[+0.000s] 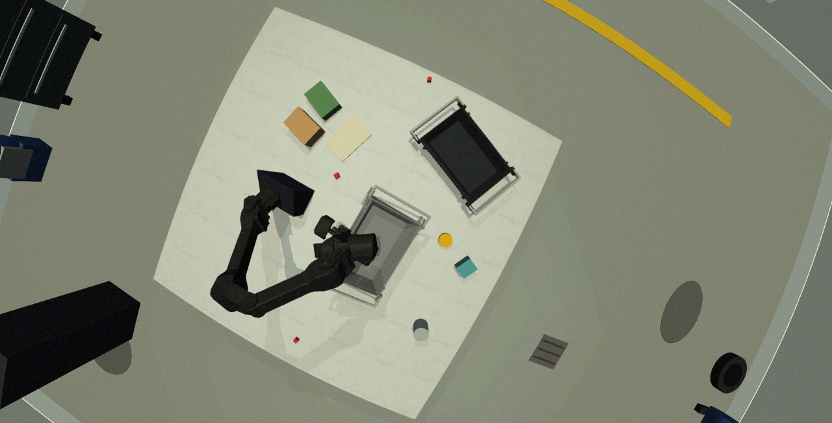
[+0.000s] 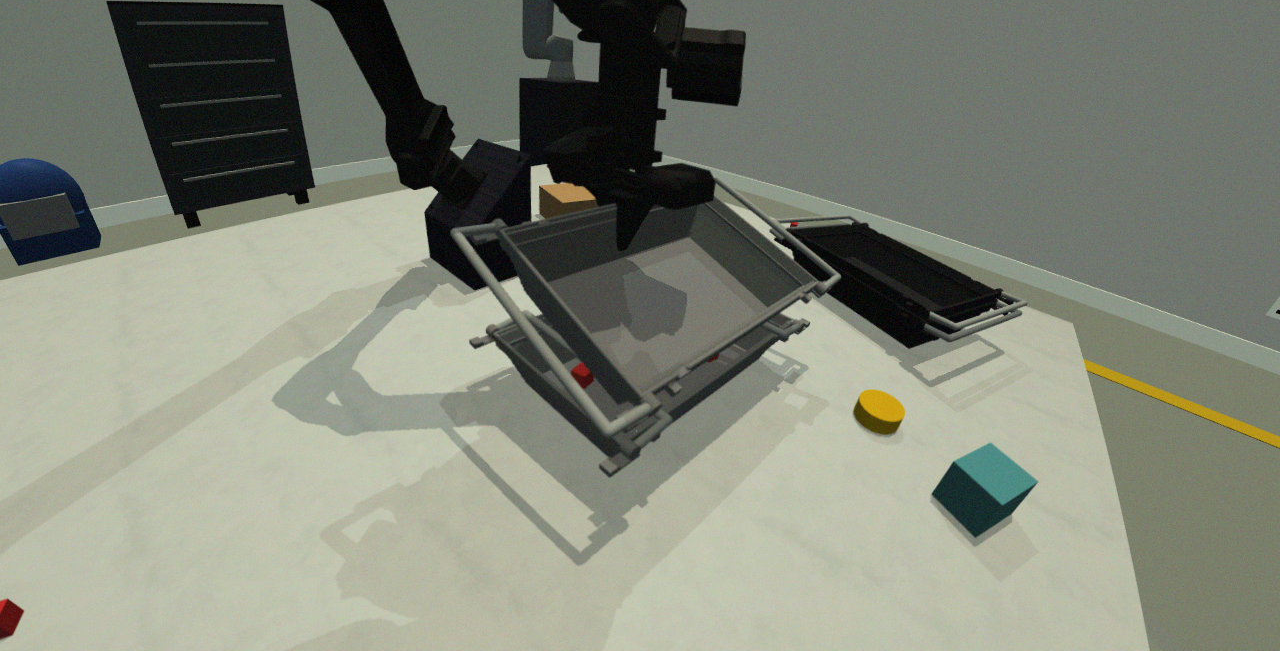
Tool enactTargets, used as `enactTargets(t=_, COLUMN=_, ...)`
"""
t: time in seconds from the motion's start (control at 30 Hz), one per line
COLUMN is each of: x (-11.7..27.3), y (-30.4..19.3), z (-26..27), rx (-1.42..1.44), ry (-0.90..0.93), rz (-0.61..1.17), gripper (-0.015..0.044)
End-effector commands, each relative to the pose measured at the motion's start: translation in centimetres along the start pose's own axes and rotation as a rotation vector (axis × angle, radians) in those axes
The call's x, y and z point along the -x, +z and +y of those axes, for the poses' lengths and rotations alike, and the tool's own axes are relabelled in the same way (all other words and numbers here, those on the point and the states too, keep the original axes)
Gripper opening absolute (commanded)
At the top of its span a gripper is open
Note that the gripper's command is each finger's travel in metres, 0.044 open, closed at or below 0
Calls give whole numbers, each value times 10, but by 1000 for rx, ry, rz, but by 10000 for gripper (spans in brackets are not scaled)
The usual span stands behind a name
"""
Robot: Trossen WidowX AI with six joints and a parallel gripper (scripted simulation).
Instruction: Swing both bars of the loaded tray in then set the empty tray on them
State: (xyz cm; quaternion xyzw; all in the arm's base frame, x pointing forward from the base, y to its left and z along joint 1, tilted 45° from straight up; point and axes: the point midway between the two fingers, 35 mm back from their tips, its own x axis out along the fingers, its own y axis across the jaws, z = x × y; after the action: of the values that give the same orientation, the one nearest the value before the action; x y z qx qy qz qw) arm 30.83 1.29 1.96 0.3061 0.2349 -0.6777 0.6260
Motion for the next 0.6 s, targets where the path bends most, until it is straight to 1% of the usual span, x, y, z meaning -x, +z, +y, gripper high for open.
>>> enactTargets(t=0.0, x=-5, y=1, z=-3, rx=1, ry=-17, rz=2, gripper=0)
enactTargets(t=0.57, x=-12, y=1, z=-7, rx=1, ry=-17, rz=1, gripper=0)
